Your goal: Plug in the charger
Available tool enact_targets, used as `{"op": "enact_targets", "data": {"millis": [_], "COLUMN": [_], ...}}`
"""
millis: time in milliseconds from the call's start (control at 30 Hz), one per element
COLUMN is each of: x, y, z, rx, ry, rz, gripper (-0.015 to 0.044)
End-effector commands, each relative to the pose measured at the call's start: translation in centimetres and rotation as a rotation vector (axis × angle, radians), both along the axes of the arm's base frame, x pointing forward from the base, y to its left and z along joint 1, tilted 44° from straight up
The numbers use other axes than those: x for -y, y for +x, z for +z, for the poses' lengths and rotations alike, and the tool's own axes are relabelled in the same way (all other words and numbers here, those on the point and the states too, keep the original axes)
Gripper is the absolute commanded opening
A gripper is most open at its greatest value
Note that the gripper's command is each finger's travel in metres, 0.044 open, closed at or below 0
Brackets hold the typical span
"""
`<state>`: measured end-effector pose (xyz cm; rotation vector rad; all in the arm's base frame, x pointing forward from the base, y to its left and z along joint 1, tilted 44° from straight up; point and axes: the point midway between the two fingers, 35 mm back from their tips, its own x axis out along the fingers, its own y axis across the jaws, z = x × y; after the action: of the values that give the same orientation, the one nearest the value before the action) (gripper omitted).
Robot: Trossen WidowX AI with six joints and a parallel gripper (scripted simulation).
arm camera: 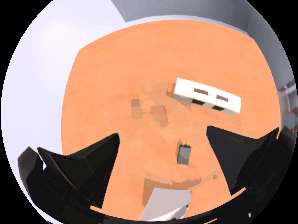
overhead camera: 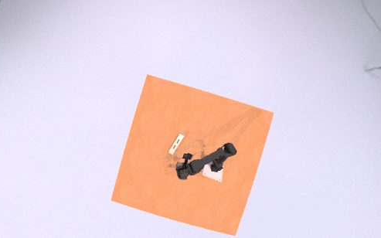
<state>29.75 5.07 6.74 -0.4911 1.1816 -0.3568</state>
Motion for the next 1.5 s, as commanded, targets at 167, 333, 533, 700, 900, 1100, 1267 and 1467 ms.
{"op": "enact_targets", "data": {"millis": [167, 333, 533, 700, 900, 1100, 1267, 1467], "x": [4.6, 6.7, 9.0, 10.4, 10.4, 10.8, 11.3, 11.7], "y": [-2.2, -3.8, -5.8, -7.3, -7.4, -7.4, -7.4, -7.4], "z": [-3.2, -4.6, -6.0, -6.9, -7.0, -7.6, -8.2, -8.6], "rx": [-0.124, -0.185, -0.261, -0.314, -0.317, -0.317, -0.317, -0.317], "ry": [-0.062, -0.088, -0.12, -0.142, -0.143, -0.143, -0.144, -0.143], "rz": [-0.187, -0.284, -0.399, -0.477, -0.483, -0.483, -0.483, -0.483], "gripper": [0.044, 0.044, 0.044, 0.044, 0.044, 0.044, 0.044, 0.044]}}
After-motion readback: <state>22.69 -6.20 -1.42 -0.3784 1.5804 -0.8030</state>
